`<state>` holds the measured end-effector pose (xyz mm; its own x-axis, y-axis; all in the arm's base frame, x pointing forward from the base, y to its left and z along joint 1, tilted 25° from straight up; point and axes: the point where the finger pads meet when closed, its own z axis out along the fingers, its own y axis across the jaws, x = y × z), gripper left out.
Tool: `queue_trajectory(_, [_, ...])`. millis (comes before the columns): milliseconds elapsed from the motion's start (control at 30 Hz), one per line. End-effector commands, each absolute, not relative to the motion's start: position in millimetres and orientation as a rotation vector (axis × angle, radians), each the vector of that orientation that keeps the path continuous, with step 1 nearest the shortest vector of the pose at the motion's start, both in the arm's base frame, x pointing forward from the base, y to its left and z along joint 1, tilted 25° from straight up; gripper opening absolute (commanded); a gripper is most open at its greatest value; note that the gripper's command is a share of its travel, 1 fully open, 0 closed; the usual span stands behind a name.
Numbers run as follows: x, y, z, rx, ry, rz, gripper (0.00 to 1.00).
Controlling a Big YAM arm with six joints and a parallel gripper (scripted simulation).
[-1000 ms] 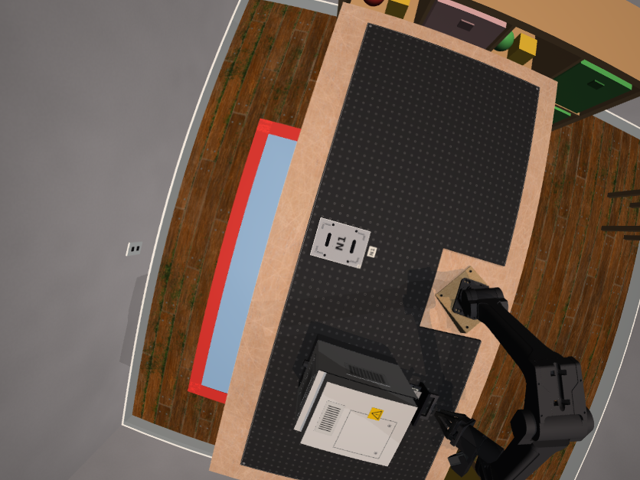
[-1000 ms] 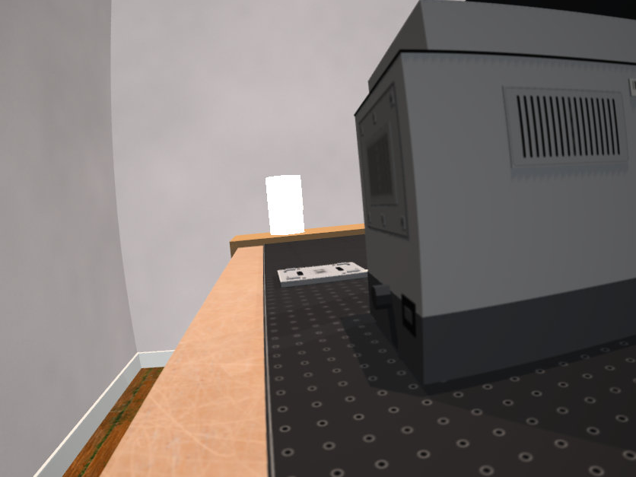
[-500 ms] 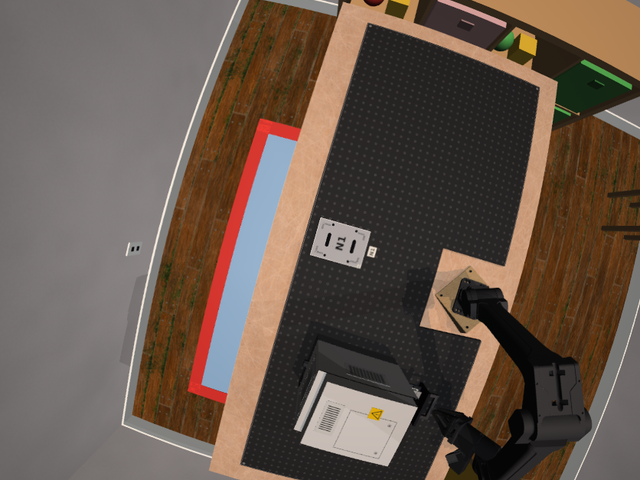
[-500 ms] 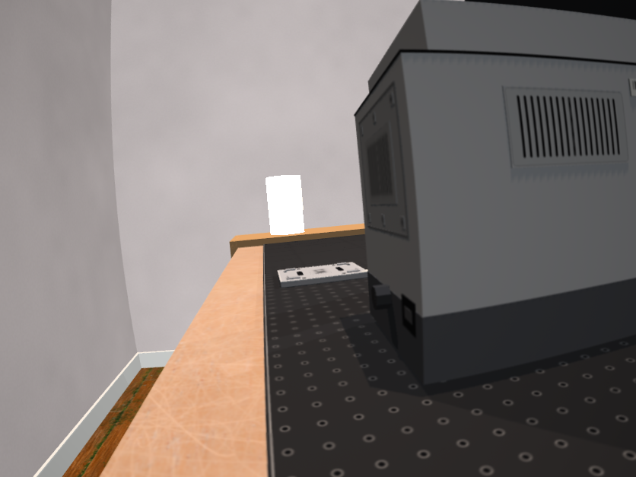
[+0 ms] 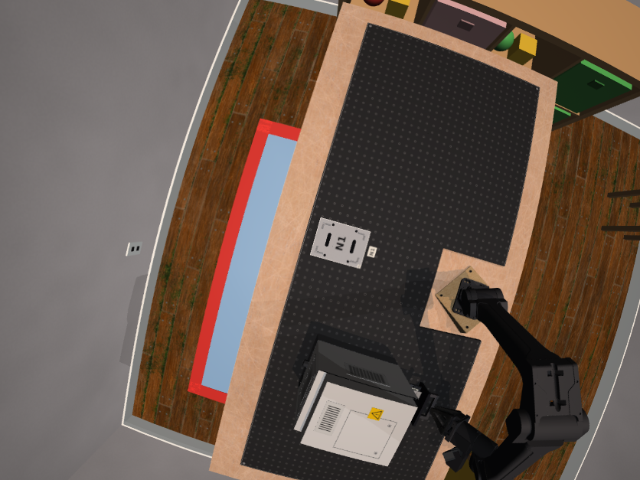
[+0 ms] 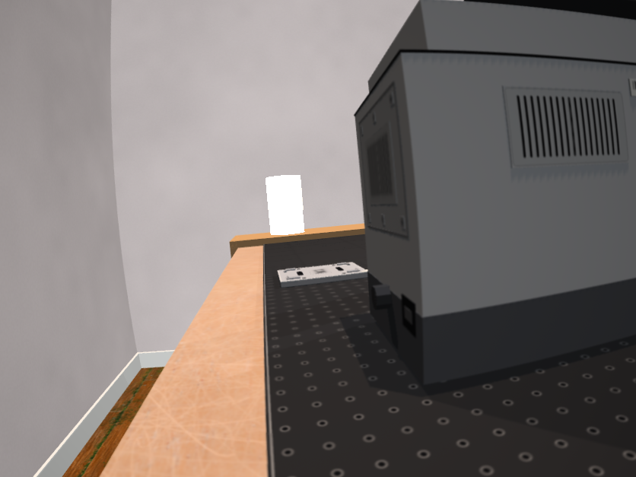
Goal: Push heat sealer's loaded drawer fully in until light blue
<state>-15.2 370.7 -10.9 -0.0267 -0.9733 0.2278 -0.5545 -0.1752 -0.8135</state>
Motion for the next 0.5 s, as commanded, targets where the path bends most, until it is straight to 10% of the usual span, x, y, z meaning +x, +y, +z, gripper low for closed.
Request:
queue_trajectory(0, [-10.8,369.9,-17.1,-1.772,1.589,-1.122,0.30])
queue_trajectory(467, [-1.7,368.4,-21.9,-1.769,1.593,-1.126,0.30])
